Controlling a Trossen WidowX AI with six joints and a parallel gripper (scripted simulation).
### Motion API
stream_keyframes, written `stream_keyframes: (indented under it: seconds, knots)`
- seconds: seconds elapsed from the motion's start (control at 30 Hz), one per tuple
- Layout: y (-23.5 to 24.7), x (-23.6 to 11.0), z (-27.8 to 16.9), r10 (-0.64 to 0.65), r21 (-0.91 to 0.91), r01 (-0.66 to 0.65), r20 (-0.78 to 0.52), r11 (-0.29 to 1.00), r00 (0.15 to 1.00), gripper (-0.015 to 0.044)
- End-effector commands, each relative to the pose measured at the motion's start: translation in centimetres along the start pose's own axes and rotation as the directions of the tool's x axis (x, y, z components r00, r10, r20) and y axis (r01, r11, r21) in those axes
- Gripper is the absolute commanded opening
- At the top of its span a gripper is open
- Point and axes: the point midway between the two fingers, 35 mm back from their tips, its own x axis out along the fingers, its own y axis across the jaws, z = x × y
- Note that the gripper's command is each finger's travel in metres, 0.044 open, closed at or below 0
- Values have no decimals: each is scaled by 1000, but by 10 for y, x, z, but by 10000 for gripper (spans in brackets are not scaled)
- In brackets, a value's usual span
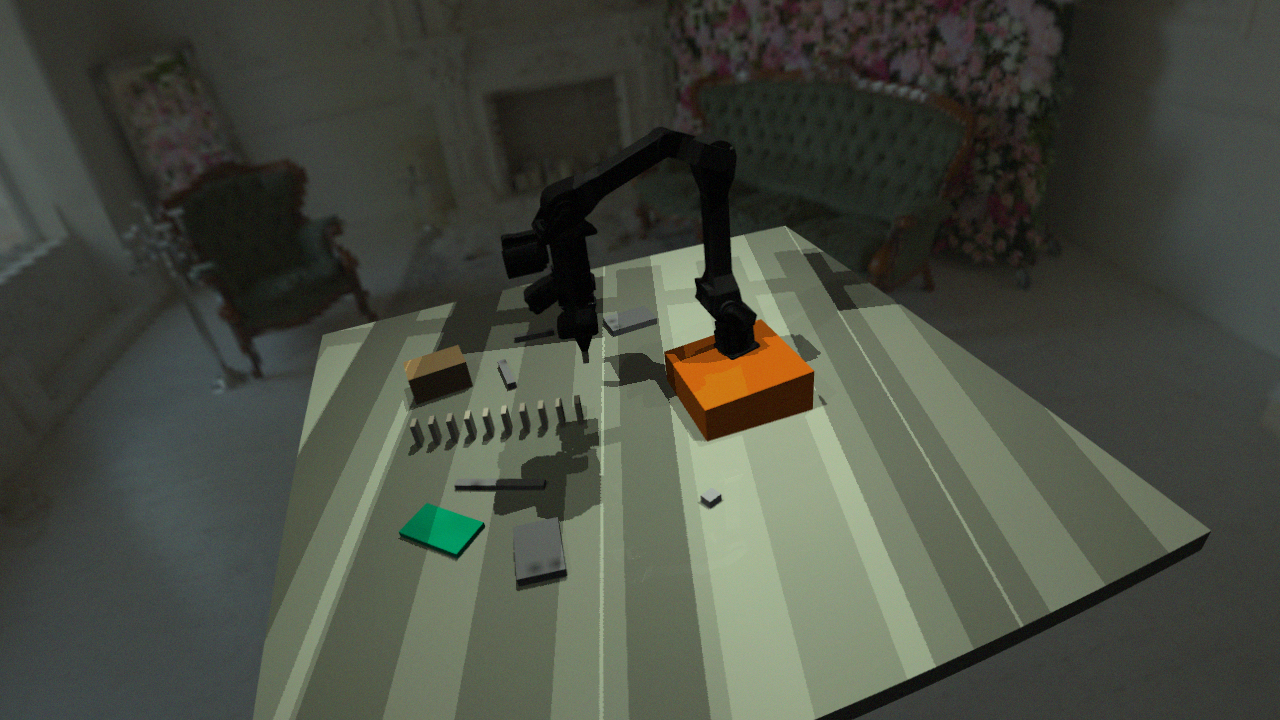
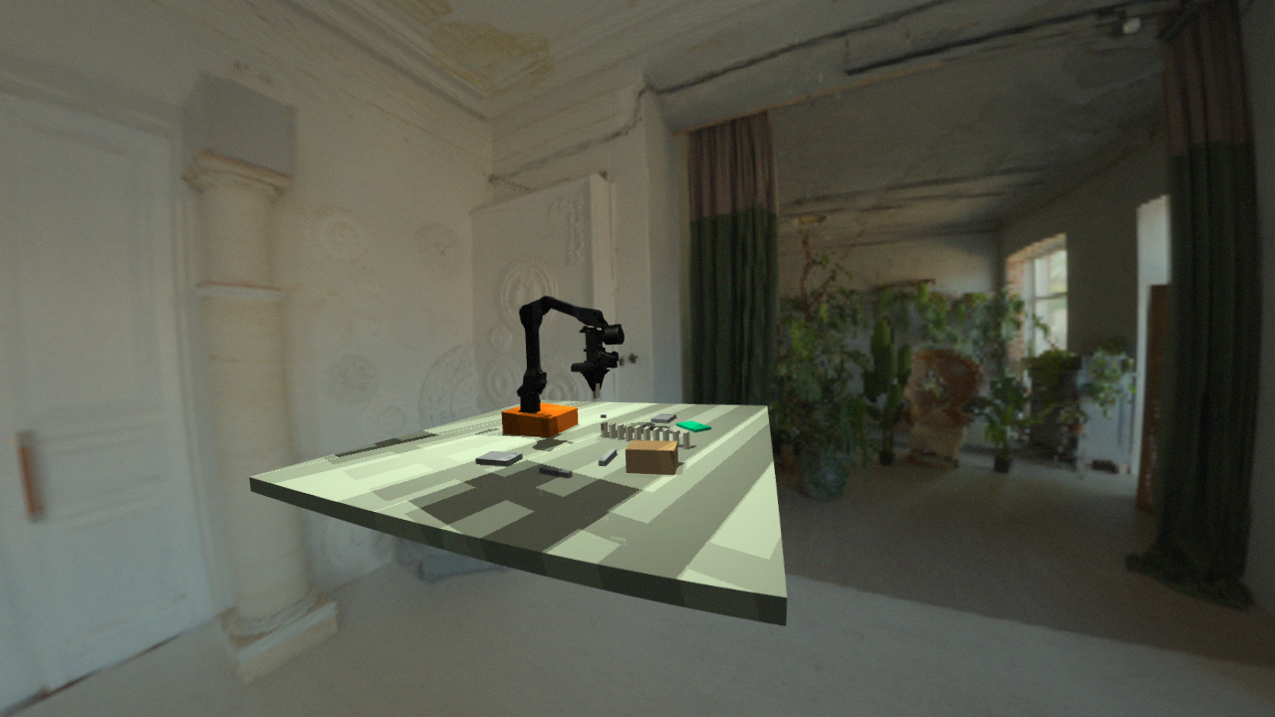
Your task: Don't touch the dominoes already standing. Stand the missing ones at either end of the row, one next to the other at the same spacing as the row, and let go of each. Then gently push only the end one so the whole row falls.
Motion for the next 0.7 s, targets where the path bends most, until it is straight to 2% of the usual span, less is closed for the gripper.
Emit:
stream_keyframes:
  seconds: [0.0, 0.67]
  knots:
    - [-2, 17, 1, 2, -5, -2, -9, 1000, 1000, 107]
    - [-3, 126, -4, 2, -5, -2, -10, 1000, 1000, 107]
